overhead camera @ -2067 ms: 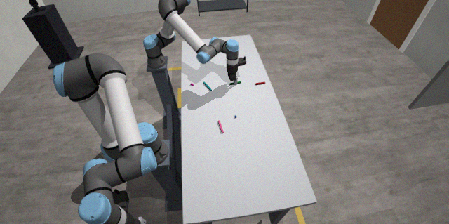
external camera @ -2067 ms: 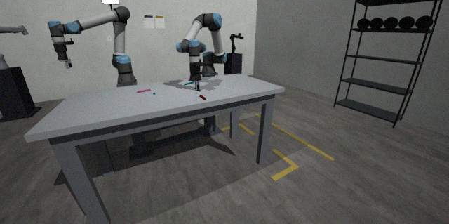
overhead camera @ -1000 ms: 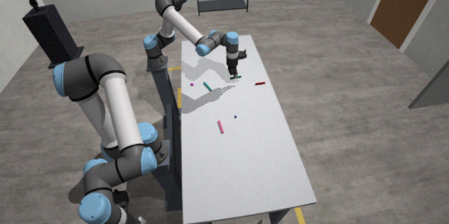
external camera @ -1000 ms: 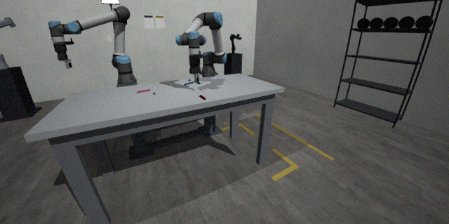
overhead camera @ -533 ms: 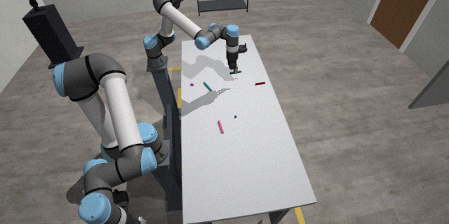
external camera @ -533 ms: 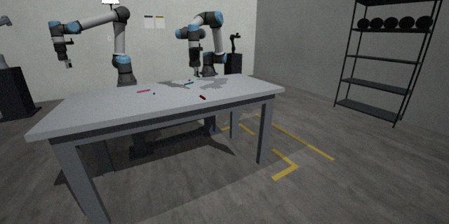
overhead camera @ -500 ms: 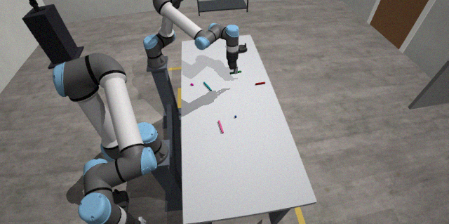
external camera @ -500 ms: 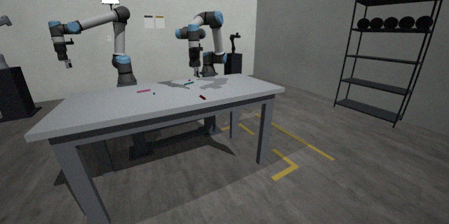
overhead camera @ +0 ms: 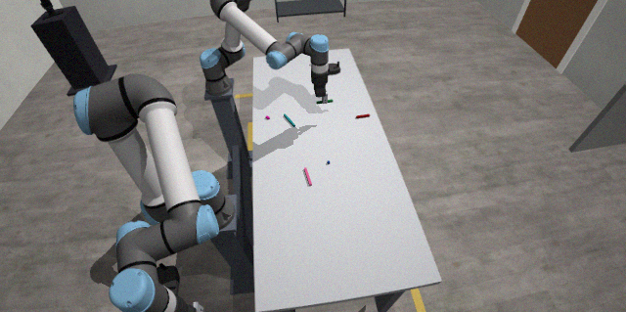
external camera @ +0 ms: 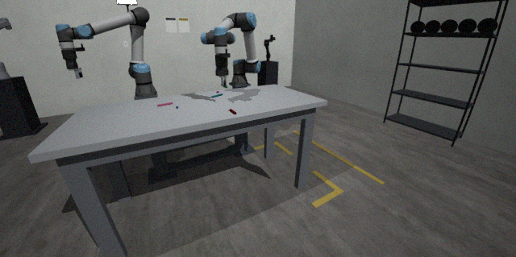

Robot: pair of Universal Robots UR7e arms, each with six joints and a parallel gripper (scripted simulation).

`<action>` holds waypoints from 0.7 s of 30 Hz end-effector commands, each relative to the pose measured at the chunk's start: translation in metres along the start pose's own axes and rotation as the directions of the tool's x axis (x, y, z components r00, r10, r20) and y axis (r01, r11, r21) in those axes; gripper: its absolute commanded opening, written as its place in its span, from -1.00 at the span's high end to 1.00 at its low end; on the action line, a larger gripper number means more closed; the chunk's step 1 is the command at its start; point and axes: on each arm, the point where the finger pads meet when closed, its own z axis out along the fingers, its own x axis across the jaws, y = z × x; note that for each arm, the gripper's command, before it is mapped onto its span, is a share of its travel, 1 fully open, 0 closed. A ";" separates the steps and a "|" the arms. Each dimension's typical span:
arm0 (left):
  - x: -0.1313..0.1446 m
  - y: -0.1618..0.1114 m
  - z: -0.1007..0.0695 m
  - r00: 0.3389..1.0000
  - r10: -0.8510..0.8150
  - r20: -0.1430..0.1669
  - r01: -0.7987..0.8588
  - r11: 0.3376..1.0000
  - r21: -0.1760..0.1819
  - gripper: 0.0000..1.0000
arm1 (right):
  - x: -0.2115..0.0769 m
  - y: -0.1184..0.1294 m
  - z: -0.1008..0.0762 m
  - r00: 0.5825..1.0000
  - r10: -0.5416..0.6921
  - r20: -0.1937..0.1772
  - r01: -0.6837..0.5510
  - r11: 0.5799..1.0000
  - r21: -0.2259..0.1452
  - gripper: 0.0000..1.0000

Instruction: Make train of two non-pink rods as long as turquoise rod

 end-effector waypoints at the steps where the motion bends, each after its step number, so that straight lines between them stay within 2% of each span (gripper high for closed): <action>1: 0.005 0.020 -0.004 0.998 0.068 -0.002 -0.068 0.998 0.002 0.52 | 0.000 0.000 0.000 1.000 0.000 0.000 0.000 1.000 -0.001 -1.00; 8: 0.015 0.091 -0.009 0.951 0.308 -0.001 -0.308 0.951 0.002 0.52 | 0.000 0.000 0.000 1.000 0.000 0.000 0.000 1.000 -0.001 -1.00; 10: 0.015 0.091 -0.009 0.951 0.308 -0.001 -0.308 0.951 0.002 0.52 | 0.000 0.000 0.000 1.000 0.000 0.000 0.000 1.000 -0.001 -1.00; 16: 0.013 0.157 -0.009 0.854 0.520 -0.001 -0.520 0.854 0.002 0.52 | 0.000 0.000 0.000 1.000 0.000 0.000 0.000 1.000 -0.001 -1.00; 21: 0.005 0.206 -0.005 0.746 0.666 -0.001 -0.666 0.746 0.002 0.52 | 0.000 0.000 0.000 1.000 0.000 0.000 0.000 1.000 -0.001 -1.00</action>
